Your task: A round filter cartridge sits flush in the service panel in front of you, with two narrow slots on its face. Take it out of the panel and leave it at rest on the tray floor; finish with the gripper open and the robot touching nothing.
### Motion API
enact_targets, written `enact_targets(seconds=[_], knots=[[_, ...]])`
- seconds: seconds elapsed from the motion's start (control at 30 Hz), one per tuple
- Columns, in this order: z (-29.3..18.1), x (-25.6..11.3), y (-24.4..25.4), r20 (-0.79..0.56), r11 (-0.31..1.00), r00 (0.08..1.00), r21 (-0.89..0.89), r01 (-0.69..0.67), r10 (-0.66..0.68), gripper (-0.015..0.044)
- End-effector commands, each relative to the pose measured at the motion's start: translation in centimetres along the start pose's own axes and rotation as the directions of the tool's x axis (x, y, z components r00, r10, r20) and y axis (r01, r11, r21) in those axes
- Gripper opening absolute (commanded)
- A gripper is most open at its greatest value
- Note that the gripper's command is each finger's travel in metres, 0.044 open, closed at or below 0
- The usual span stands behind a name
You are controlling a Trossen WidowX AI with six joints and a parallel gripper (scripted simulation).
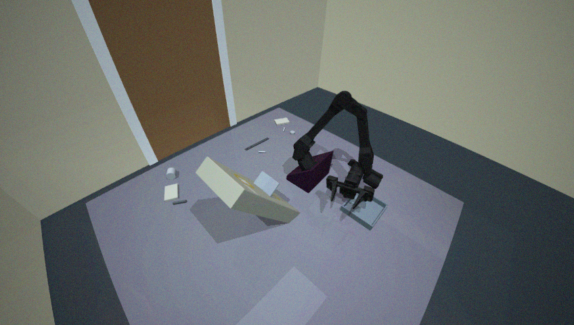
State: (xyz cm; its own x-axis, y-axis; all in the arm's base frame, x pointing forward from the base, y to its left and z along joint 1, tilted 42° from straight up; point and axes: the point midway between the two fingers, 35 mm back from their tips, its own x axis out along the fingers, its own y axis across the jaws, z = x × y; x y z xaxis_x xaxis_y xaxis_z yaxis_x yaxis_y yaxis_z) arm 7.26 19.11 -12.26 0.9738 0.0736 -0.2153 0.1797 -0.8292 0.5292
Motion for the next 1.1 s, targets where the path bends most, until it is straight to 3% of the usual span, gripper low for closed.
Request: enact_targets(seconds=[0.0,0.13,0.27,0.37,0.47,0.53,0.77,0.93,1.07], knots=[[-0.1,0.0,0.0,0.002,1.000,1.000,0.011,-0.001,0.001,0.0374],[-2.0,0.6,-0.1,0.055,0.963,0.998,0.264,-0.046,0.032,0.0269],[-5.5,2.1,0.3,0.138,0.746,0.987,0.649,-0.150,0.078,0.0164],[-8.6,3.5,0.9,0.200,0.406,0.974,0.886,-0.226,0.105,0.0098],[-11.9,5.2,2.4,0.259,-0.044,0.957,0.966,-0.255,0.130,0.0098],[-14.1,6.5,3.8,0.293,-0.344,0.945,0.911,-0.229,0.145,0.0098],[-18.2,9.1,8.0,0.352,-0.834,0.919,0.549,-0.050,0.177,0.0098],[-20.8,10.6,12.0,0.384,-0.977,0.901,0.149,0.155,0.202,0.0098],[-22.5,11.6,15.7,0.404,-0.926,0.887,-0.193,0.323,0.225,0.0098]])
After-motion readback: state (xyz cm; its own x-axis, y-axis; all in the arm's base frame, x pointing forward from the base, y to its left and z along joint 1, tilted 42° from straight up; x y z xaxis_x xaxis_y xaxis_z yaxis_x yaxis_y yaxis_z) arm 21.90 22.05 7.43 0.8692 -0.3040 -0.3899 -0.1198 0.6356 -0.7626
